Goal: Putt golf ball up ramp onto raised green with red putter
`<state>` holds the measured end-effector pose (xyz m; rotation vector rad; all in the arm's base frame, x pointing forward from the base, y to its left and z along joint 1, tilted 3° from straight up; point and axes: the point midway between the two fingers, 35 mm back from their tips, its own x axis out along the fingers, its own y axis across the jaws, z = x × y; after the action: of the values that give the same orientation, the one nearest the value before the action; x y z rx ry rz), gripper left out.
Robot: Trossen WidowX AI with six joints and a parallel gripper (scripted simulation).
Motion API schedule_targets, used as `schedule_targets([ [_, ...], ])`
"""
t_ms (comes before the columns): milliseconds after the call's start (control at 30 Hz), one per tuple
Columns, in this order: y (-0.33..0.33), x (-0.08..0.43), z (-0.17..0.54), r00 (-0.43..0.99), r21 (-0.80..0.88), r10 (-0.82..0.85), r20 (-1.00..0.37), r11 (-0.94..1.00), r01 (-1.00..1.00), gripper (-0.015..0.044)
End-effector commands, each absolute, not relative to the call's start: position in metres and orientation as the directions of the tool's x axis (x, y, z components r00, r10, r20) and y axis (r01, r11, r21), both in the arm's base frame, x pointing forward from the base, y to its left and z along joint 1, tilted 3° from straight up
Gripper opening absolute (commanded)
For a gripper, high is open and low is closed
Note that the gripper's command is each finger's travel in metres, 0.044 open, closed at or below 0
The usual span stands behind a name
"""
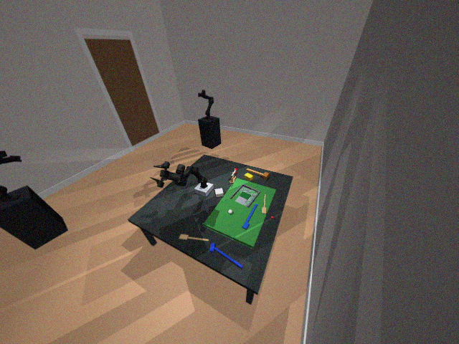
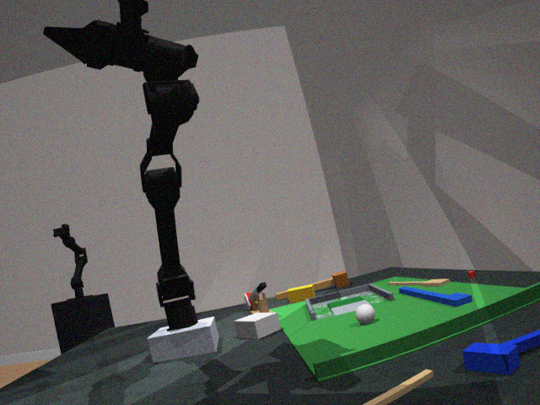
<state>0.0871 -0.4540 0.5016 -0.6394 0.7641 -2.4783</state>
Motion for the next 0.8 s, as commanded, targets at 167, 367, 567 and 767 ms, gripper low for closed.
schedule_targets([
  [167,-0.454,0.129,0.501,-0.697,-0.657,-0.64,0.323,-0.682,0.322,0.044],
  [367,-0.443,0.216,0.495,-0.477,-0.751,-0.803,0.358,-0.551,0.364,0.044],
  [567,-0.413,0.306,0.481,-0.203,-0.843,-0.916,0.347,-0.399,0.361,0.044],
  [767,-0.363,0.389,0.457,0.096,-0.92,-0.954,0.284,-0.243,0.309,0.044],
])
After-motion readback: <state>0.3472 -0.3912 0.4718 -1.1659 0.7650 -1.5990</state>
